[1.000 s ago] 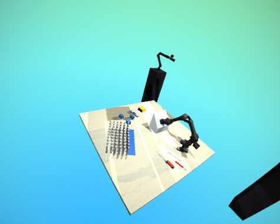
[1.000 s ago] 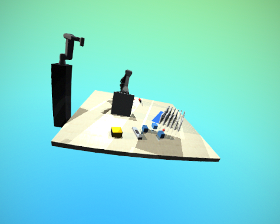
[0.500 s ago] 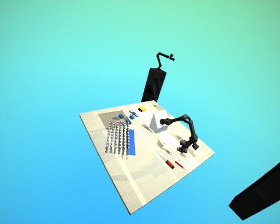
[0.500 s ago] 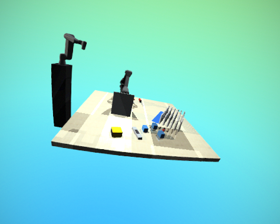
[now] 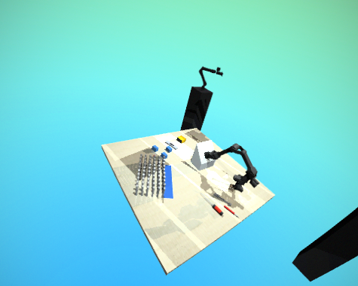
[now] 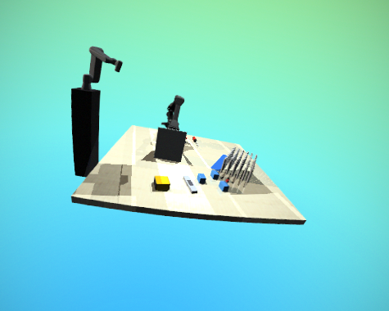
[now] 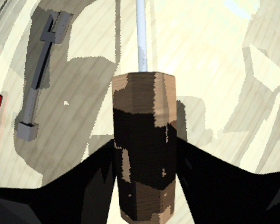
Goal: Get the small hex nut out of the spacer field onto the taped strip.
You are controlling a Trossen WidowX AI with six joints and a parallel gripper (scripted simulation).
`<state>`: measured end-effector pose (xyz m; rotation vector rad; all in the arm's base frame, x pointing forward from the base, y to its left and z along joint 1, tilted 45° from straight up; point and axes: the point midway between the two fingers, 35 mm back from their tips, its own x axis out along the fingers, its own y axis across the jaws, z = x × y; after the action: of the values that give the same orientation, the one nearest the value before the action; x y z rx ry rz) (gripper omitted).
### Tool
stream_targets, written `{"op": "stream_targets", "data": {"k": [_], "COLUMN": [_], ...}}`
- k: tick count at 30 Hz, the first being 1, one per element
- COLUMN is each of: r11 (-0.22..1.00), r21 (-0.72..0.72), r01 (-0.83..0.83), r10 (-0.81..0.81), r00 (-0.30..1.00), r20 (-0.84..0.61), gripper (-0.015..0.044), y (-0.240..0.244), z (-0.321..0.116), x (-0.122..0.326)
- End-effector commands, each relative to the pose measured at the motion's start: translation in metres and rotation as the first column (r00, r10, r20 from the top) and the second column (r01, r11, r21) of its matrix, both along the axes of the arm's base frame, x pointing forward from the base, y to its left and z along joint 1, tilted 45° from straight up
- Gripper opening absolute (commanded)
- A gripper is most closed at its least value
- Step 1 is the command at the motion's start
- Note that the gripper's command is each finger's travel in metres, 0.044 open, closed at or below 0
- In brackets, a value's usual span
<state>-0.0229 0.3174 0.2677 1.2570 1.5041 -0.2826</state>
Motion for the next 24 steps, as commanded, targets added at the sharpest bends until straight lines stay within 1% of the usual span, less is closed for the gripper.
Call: {"op": "stream_targets", "data": {"k": [1, 11, 16, 24], "r11": [1.0, 1.0, 1.0, 0.998], "r21": [0.008, 0.01, 0.005, -0.049], "r01": [0.007, 0.009, 0.014, 0.035], "r10": [-0.007, -0.009, -0.014, -0.034], "r00": [1.0, 1.0, 1.0, 0.999], "r20": [0.0, -0.001, 0.002, 0.032], "gripper": [0.0, 0.0, 0.0, 0.0], "y": [-0.021, -0.084, -0.085, -0.081], "z": [0.024, 0.071, 0.07, 0.058], "x": [0.0, 0.005, 0.008, 0.03]}}
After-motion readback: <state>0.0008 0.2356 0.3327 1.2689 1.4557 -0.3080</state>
